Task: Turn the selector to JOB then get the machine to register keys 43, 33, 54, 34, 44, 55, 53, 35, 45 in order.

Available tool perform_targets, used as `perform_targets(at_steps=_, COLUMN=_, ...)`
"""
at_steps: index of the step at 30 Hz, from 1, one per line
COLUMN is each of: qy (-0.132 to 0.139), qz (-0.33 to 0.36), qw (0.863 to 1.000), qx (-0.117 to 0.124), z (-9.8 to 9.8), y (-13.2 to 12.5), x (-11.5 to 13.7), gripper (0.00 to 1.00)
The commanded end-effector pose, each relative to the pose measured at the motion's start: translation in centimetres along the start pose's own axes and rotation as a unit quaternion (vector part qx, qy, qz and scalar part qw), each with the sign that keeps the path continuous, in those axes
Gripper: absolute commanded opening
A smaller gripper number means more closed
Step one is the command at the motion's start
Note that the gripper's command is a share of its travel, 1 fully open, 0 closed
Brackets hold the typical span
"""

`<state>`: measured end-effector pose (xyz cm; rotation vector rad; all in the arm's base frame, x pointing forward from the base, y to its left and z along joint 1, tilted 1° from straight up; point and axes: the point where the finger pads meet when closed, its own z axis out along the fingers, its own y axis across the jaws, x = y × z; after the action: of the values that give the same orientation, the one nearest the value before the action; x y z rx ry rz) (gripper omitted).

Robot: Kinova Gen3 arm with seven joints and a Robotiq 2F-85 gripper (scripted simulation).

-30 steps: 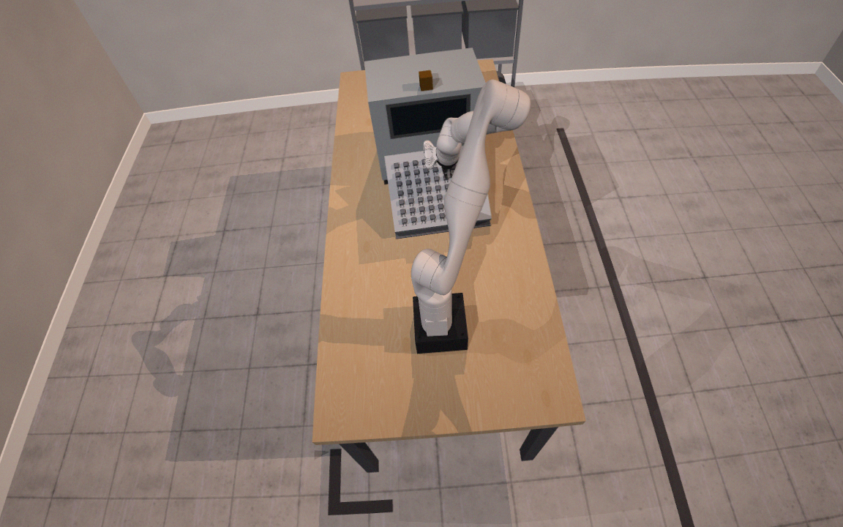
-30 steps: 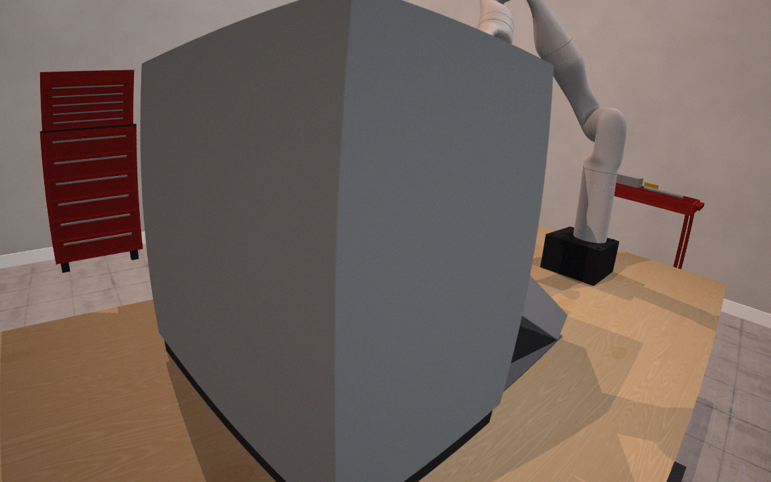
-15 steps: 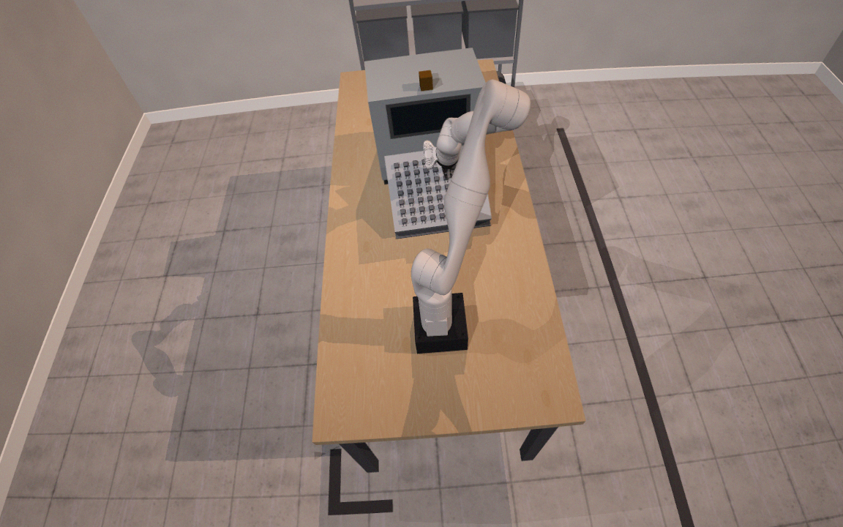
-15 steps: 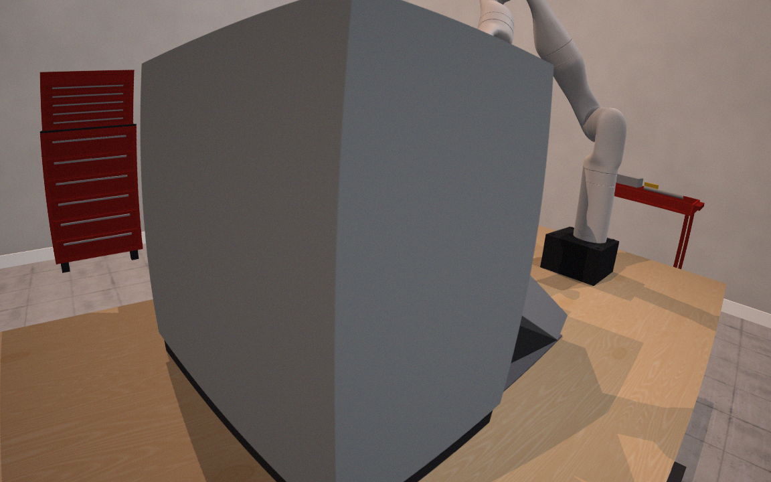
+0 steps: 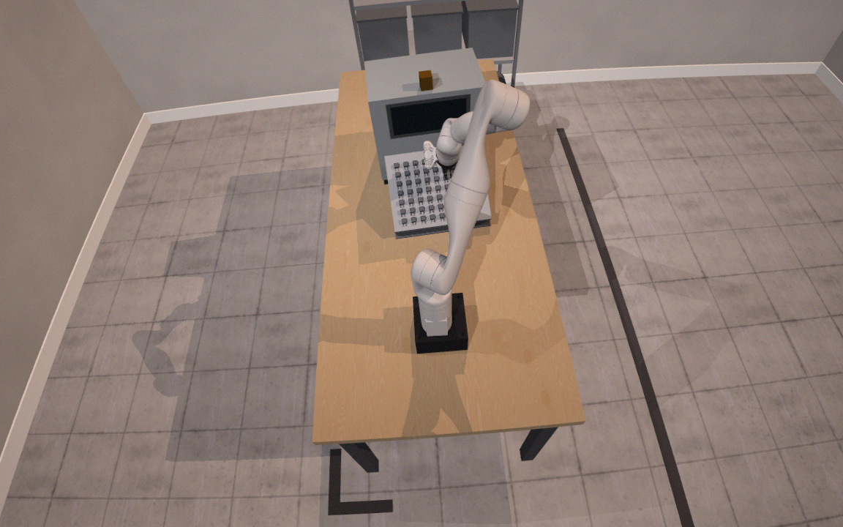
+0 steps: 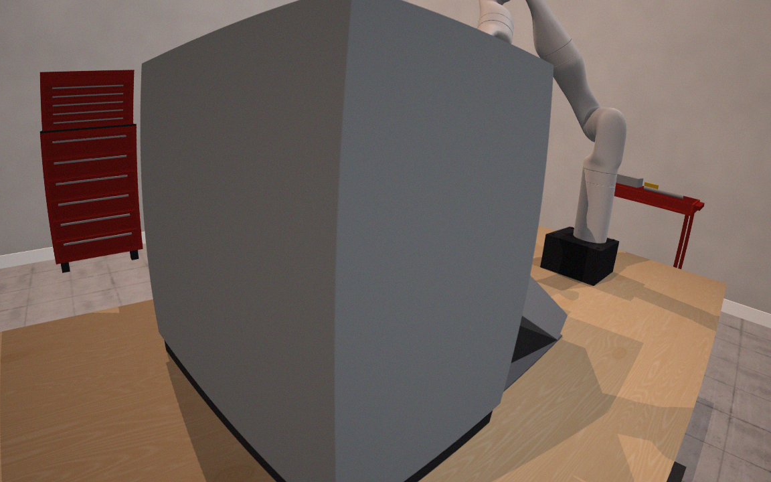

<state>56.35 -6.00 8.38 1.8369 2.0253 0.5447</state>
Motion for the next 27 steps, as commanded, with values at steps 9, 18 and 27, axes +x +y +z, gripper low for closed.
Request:
perform_targets(at_steps=9, qy=0.0, qz=0.0, qw=1.0, qx=-0.001, z=0.28, y=0.1, x=-0.01, gripper=0.1)
perform_targets(at_steps=18, qy=0.0, qz=0.0, qw=1.0, qx=-0.001, z=0.52, y=0.1, x=-0.01, gripper=0.1)
perform_targets(at_steps=27, qy=0.0, qz=0.0, qw=1.0, qx=-0.001, z=0.56, y=0.1, x=-0.01, gripper=0.1)
